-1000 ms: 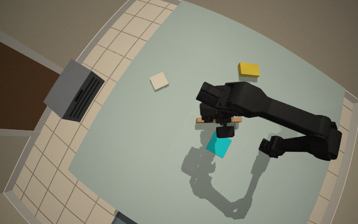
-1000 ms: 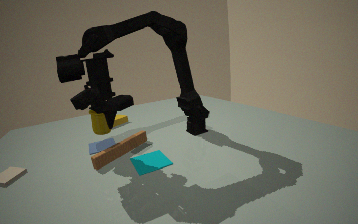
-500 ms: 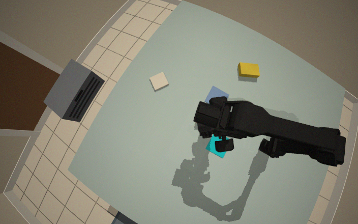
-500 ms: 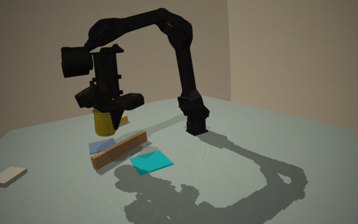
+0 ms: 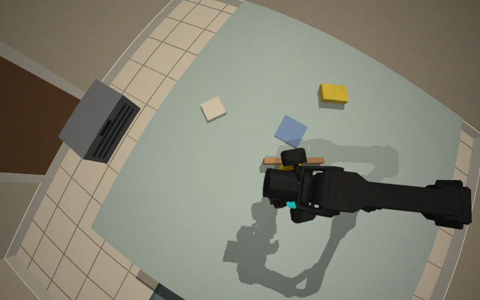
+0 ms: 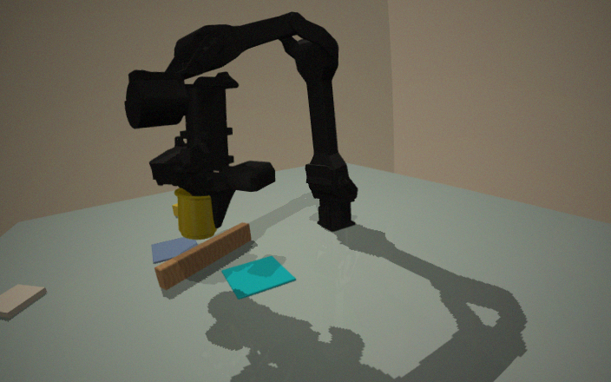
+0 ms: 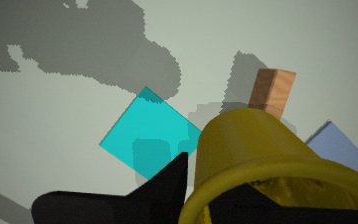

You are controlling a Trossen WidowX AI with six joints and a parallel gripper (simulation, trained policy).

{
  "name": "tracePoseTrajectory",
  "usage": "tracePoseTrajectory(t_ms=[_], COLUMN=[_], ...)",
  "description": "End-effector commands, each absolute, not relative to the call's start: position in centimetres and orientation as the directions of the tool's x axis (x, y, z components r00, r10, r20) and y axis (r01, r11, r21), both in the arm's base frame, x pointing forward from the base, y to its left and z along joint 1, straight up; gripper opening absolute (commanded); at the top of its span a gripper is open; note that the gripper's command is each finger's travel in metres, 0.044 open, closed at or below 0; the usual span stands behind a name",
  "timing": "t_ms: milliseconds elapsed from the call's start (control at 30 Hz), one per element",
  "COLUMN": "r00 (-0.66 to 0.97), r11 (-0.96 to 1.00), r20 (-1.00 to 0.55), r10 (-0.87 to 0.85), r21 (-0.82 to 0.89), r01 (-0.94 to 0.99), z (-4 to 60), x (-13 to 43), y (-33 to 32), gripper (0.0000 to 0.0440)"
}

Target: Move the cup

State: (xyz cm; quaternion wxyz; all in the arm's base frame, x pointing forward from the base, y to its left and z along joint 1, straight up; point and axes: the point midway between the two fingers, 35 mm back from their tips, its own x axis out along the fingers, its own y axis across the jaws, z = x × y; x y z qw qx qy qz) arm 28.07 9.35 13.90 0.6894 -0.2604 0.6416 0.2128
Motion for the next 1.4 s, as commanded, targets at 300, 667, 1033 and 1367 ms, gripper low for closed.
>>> tracePoseTrajectory(t_ms=[300, 667, 1033, 1367], r00=[0.120, 0.136, 0.136, 0.154], r11=[0.766, 0.773, 0.786, 0.802], r20=[-0.992, -0.990, -0.990, -0.988], r10=[-0.030, -0.022, -0.025, -0.019], r21=[-0.099, -0.103, -0.104, -0.107], r01=[-0.635, -0.626, -0.610, -0.587], z=[12.9, 10.8, 8.3, 6.8], x=[26.0, 24.4, 22.8, 22.2], y=[11.5, 12.4, 12.5, 12.3], gripper=[0.0000, 0.0000, 0.0020, 0.0039])
